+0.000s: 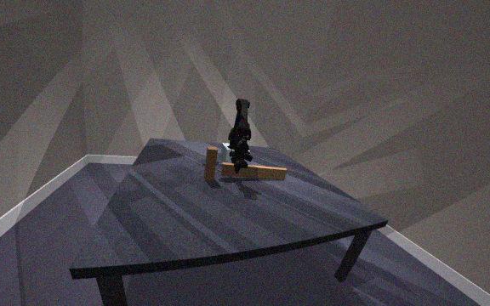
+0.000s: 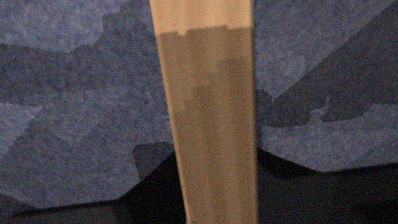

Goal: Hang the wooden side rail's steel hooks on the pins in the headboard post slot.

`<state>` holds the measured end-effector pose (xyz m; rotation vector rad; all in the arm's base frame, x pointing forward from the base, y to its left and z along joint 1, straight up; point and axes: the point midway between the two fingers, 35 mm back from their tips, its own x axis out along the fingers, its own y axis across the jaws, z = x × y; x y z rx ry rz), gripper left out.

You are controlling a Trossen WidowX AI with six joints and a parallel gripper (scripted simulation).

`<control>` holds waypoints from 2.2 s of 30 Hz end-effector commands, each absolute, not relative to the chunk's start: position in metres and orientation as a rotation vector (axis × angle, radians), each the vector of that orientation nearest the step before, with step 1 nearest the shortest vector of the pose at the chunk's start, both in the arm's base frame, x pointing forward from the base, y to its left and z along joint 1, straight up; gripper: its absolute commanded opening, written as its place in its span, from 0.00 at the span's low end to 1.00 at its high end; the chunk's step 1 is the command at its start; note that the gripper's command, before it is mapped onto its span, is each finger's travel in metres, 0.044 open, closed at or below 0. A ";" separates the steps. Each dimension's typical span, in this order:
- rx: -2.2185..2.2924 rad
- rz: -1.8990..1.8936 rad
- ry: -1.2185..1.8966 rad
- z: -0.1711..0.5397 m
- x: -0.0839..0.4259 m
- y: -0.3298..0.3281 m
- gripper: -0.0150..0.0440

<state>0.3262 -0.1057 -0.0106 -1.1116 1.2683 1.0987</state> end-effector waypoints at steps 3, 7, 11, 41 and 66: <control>-1.121 1.084 1.257 -0.006 0.332 -0.108 0.25; -1.121 1.084 1.257 -0.007 0.332 -0.109 0.25; -1.121 1.084 1.257 -0.007 0.332 -0.109 0.25; -1.122 1.084 1.257 -0.006 0.335 -0.113 0.25; -1.122 1.084 1.257 -0.005 0.337 -0.116 0.25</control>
